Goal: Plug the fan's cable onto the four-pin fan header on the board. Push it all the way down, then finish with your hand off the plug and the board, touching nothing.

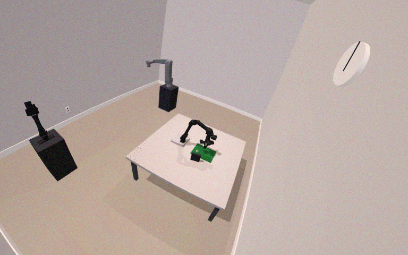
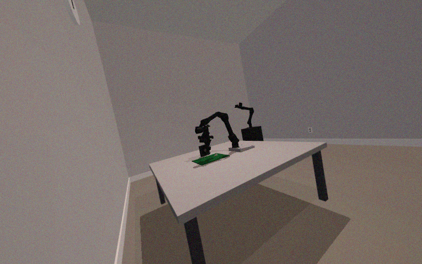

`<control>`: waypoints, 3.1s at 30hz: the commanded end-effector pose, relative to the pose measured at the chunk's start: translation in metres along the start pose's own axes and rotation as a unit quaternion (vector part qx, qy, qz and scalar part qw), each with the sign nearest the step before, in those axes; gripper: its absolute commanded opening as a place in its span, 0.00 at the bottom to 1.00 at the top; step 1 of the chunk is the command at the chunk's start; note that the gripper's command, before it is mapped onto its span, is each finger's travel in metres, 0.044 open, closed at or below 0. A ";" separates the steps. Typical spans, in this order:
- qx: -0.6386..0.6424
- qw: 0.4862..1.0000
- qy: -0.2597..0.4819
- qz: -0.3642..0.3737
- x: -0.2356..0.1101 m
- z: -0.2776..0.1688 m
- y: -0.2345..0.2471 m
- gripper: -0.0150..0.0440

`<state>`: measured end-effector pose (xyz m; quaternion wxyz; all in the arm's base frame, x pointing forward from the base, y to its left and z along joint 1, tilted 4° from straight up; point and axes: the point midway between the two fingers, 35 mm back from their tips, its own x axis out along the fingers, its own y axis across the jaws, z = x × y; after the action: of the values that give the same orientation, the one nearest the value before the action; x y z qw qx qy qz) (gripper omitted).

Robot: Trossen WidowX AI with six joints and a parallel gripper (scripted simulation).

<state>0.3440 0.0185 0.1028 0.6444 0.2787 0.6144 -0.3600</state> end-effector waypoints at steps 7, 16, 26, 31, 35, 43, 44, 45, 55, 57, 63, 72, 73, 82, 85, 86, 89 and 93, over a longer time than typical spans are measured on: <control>-0.001 0.997 -0.066 -0.032 0.016 -0.002 0.000 0.25; -0.001 0.990 -0.130 -0.050 0.025 -0.003 0.000 0.25; -0.001 0.977 -0.202 -0.063 0.031 -0.004 0.001 0.25; 0.000 0.969 -0.238 -0.066 0.034 -0.005 0.002 0.25; 0.001 0.961 -0.267 -0.067 0.035 -0.006 0.002 0.25; 0.002 0.944 -0.325 -0.066 0.036 -0.009 0.003 0.25; 0.002 0.941 -0.332 -0.065 0.036 -0.009 0.003 0.25; 0.002 0.939 -0.339 -0.064 0.036 -0.009 0.003 0.25; 0.005 0.911 -0.408 -0.054 0.034 -0.014 0.003 0.25; 0.006 0.905 -0.422 -0.051 0.034 -0.016 0.003 0.25; 0.007 0.886 -0.462 -0.040 0.031 -0.020 0.003 0.25; 0.010 0.854 -0.519 -0.020 0.026 -0.027 0.002 0.25; 0.011 0.850 -0.526 -0.017 0.025 -0.028 0.002 0.25; 0.014 0.815 -0.580 0.009 0.018 -0.037 0.001 0.25; 0.015 0.805 -0.593 0.017 0.016 -0.040 0.000 0.25; 0.015 0.804 -0.594 0.018 0.016 -0.040 0.000 0.25; 0.015 0.804 -0.594 0.017 0.016 -0.040 0.000 0.25; 0.016 0.810 -0.586 0.015 0.011 -0.038 0.001 0.25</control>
<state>0.3218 0.0484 0.0838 0.8836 0.0317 0.1087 -0.4543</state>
